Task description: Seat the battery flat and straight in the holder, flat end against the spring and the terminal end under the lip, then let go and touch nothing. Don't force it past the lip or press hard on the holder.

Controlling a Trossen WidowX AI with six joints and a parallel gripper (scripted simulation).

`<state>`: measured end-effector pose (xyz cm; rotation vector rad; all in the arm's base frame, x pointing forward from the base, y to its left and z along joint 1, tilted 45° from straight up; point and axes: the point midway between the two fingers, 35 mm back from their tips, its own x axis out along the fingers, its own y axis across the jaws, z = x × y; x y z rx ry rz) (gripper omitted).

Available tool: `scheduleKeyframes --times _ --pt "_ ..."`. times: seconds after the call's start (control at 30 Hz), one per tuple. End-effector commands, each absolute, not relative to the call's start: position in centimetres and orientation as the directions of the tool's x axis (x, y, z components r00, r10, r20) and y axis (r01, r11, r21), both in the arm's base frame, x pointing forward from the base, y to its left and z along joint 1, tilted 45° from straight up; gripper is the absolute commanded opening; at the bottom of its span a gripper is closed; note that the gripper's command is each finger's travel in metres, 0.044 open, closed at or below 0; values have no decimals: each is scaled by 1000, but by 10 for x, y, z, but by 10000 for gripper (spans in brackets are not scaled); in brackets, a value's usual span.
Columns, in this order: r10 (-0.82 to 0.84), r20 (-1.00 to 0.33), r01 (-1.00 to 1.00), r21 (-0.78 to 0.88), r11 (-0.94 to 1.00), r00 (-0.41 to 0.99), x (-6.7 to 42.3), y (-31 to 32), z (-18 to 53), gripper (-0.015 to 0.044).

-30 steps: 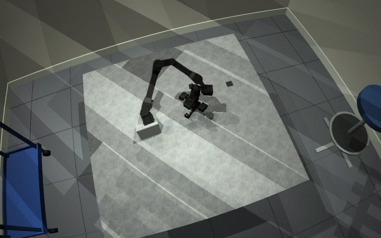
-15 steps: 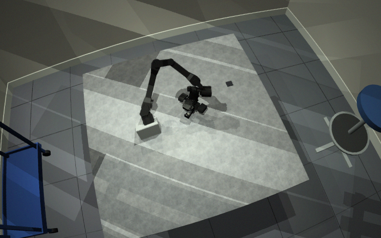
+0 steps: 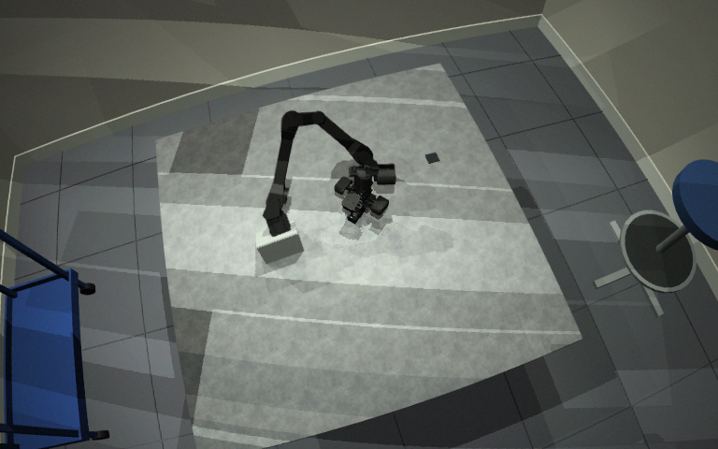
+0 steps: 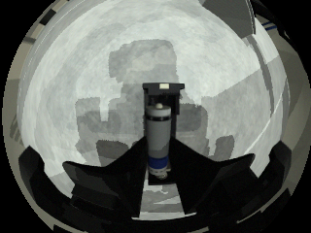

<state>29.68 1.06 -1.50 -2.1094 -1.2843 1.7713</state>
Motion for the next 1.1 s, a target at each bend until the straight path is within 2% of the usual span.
scheduleKeyframes --times 0.0,1.07 --pt "660 -751 534 -562 -632 -9 297 14 -15 64" --pt "703 -701 539 -547 -641 124 288 13 -19 64"
